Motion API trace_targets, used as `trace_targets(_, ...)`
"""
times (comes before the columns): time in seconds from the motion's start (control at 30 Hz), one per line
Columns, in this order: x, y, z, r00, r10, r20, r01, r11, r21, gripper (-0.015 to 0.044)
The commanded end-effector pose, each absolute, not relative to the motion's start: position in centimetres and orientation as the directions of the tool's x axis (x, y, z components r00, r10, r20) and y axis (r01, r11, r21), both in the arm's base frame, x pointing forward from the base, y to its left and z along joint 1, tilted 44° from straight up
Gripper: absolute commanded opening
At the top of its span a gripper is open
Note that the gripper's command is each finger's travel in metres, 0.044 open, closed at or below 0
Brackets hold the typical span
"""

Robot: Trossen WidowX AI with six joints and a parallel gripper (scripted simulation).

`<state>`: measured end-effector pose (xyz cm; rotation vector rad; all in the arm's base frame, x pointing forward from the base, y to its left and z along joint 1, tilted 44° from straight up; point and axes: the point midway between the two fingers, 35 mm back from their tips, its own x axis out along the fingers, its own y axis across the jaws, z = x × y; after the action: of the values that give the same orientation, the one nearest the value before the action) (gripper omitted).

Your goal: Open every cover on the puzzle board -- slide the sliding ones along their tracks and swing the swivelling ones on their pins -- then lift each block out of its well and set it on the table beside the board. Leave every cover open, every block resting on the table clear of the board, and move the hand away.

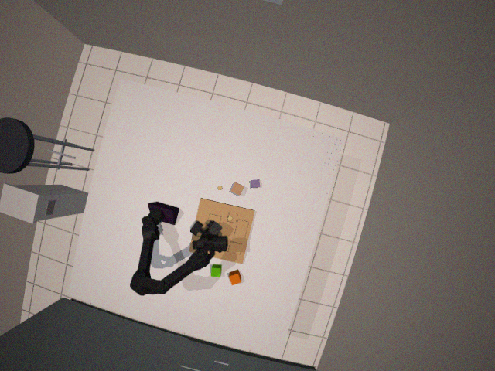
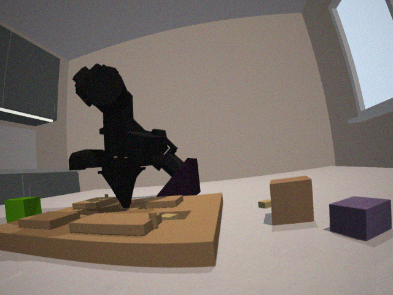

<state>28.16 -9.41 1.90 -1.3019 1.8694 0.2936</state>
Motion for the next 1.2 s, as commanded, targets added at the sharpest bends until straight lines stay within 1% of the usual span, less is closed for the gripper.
trace_targets(0.0, 28.19, -9.75, 1.98, -0.131, -0.676, -0.725, -0.862, 0.44, -0.254, 0.0)
trace_targets(1.17, 28.2, -9.42, 1.96, -0.128, -0.673, -0.728, -0.865, 0.436, -0.25, 0.0)
